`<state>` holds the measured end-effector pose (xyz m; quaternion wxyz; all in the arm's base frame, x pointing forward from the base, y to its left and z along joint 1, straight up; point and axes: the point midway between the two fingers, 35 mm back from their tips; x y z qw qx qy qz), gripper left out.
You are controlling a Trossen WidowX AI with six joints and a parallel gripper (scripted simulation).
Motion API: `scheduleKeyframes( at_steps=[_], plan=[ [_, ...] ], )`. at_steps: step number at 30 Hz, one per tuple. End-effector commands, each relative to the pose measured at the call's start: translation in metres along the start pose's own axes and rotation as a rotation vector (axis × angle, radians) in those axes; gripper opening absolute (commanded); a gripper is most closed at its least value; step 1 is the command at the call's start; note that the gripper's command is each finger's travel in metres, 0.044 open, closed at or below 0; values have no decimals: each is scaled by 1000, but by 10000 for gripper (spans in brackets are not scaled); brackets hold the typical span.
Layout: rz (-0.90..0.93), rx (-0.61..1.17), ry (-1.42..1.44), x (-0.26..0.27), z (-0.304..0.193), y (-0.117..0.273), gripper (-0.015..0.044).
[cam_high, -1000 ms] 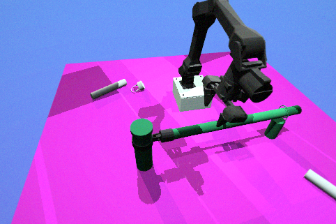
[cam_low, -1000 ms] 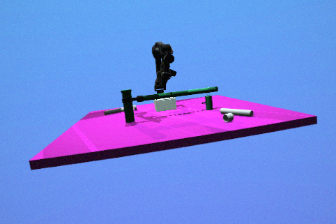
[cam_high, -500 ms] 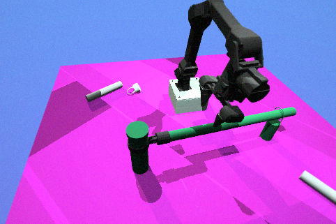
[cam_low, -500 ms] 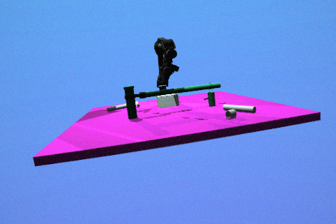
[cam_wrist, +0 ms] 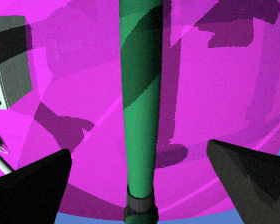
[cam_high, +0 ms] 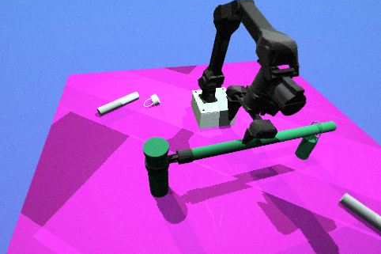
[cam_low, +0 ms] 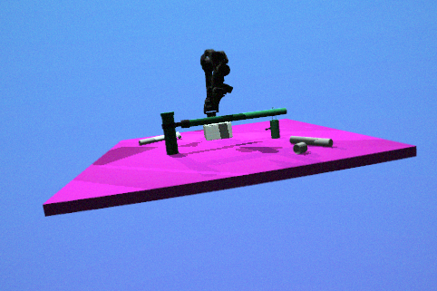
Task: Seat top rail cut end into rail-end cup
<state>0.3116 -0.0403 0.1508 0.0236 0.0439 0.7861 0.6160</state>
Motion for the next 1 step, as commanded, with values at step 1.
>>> scheduleKeyframes(
  at_steps=[1],
  plan=[
    [0,-2,-5,0,0,1,440]
  ],
)
Point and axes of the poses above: the point midway between the two fingers, 35 mm back from their tips, its own y axis back along the fingers, its own x axis across the jaws, z = x × y, and after that the axes turned 4 degrees about -y, right-handed
